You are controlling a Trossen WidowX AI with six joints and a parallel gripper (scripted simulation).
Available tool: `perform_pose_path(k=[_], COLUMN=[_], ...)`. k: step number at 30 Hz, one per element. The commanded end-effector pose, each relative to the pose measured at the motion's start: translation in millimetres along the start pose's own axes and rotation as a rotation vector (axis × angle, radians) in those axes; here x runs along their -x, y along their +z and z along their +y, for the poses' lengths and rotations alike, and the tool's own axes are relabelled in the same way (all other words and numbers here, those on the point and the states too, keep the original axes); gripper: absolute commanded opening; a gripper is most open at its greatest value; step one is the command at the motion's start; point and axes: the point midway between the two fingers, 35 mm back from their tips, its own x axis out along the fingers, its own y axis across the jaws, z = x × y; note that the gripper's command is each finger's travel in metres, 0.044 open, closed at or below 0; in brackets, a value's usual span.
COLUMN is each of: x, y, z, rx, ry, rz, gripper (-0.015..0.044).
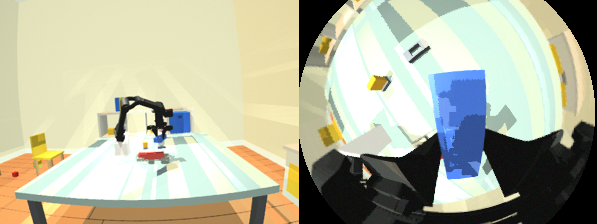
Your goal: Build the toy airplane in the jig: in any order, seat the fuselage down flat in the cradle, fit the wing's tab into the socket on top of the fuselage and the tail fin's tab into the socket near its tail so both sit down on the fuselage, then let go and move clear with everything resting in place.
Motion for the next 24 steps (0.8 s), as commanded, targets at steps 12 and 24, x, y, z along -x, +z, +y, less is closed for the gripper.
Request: perform_pose_path(k=[12,24], x=[-9.7,-17.1], y=[-49.9,-84.2], z=[0.9,6.8], rx=[0.270,0.467], ry=[-0.004,0.000], rz=[0.021,0.041], gripper=[0.0000,0.0000])
